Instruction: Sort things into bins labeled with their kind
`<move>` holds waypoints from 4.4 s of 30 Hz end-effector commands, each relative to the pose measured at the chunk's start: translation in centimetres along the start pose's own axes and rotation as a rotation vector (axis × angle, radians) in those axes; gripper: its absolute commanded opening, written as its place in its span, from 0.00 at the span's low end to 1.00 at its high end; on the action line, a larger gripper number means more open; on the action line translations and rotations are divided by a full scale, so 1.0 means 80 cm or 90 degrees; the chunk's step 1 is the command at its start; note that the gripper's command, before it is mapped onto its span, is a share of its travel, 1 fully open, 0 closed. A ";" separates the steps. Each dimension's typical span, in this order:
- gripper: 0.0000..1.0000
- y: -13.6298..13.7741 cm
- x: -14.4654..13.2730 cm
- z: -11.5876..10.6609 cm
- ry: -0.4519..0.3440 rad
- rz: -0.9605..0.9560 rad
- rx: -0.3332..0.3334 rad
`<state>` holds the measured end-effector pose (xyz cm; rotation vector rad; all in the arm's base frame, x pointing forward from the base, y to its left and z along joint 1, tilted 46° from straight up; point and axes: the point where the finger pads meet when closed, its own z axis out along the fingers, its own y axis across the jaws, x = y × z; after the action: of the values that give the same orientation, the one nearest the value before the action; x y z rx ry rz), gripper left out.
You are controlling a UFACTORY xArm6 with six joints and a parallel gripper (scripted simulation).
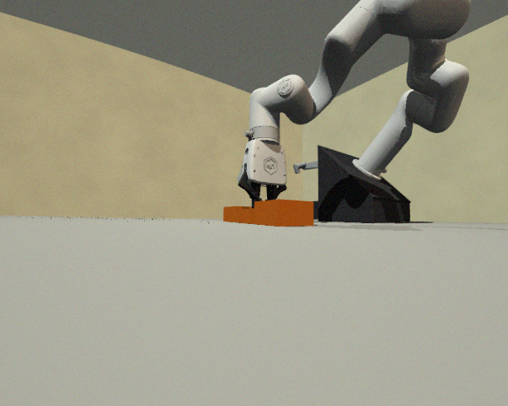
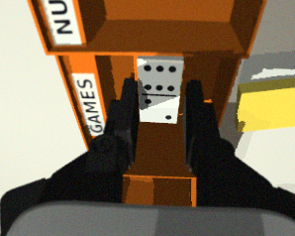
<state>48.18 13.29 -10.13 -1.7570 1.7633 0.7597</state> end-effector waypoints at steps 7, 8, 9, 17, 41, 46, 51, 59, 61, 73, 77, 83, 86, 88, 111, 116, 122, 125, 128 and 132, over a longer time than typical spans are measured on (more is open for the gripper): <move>0.31 -0.002 0.000 -0.002 0.000 0.000 0.002; 0.31 -0.002 0.000 -0.002 0.000 0.000 0.002; 0.31 -0.002 0.000 -0.002 0.000 0.000 0.002; 0.31 -0.002 0.000 -0.012 0.000 -0.001 0.002; 0.31 -0.002 0.000 -0.058 0.000 -0.001 0.002; 0.31 -0.002 0.000 -0.066 0.000 -0.001 0.002; 0.31 -0.001 0.000 -0.066 0.000 -0.001 0.002; 0.28 0.022 0.034 -0.068 0.001 -0.119 0.002; 0.28 0.033 0.052 -0.069 0.001 -0.139 0.001; 0.28 0.086 0.130 -0.073 0.004 -0.276 -0.006; 0.28 0.113 0.171 -0.075 0.002 -0.350 -0.001; 0.28 0.124 0.190 -0.076 0.002 -0.362 0.002; 0.28 0.122 0.189 -0.076 0.002 -0.362 0.002; 0.28 0.121 0.187 -0.076 0.002 -0.362 0.002; 0.28 0.112 0.169 -0.076 0.001 -0.362 0.002; 0.28 0.112 0.169 -0.076 0.001 -0.362 0.002; 0.28 0.112 0.170 -0.076 0.001 -0.362 0.002; 0.28 0.112 0.170 -0.076 0.001 -0.362 0.002; 0.28 0.112 0.170 -0.076 0.001 -0.362 0.002; 0.28 0.113 0.170 -0.076 0.001 -0.362 0.002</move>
<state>39.00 -0.46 -15.46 -2.1079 1.1599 0.5102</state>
